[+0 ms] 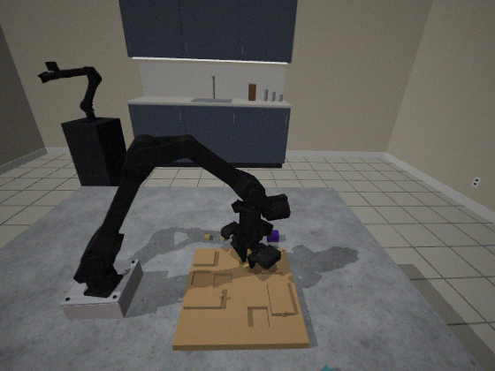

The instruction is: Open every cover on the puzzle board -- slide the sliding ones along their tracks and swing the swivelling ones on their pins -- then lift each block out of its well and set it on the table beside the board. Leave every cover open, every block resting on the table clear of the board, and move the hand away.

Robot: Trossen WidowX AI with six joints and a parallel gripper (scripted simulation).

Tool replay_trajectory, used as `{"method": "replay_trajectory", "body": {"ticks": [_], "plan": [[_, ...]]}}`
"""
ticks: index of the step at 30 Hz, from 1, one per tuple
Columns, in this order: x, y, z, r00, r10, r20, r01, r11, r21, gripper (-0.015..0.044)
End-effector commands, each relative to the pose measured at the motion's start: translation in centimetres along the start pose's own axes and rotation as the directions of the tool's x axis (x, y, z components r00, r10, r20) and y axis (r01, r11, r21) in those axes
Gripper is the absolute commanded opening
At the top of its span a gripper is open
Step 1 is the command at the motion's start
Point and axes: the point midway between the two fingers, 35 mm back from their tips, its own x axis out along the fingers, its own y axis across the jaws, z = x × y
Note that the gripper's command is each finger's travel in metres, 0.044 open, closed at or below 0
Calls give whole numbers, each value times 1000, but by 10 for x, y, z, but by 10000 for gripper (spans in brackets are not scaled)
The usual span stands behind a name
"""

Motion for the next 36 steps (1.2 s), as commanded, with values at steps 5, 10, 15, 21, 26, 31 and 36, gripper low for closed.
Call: {"method": "replay_trajectory", "body": {"ticks": [5, 10, 15, 21, 26, 31, 36], "plan": [[4, 1, -1, 1000, 5, -4, -5, 1000, 0, 144], [6, 1, -1, 1000, 5, -4, -5, 1000, 0, 144], [11, 1, -1, 1000, 5, -4, -5, 1000, 0, 144], [14, 1, -1, 1000, 5, -4, -5, 1000, 0, 144], [13, 0, -1, 1000, 2, -3, -2, 1000, -1, 124], [13, 0, -1, 1000, 2, -3, -2, 1000, -1, 90], [13, 0, -1, 1000, 2, -3, -2, 1000, -1, 80]]}}
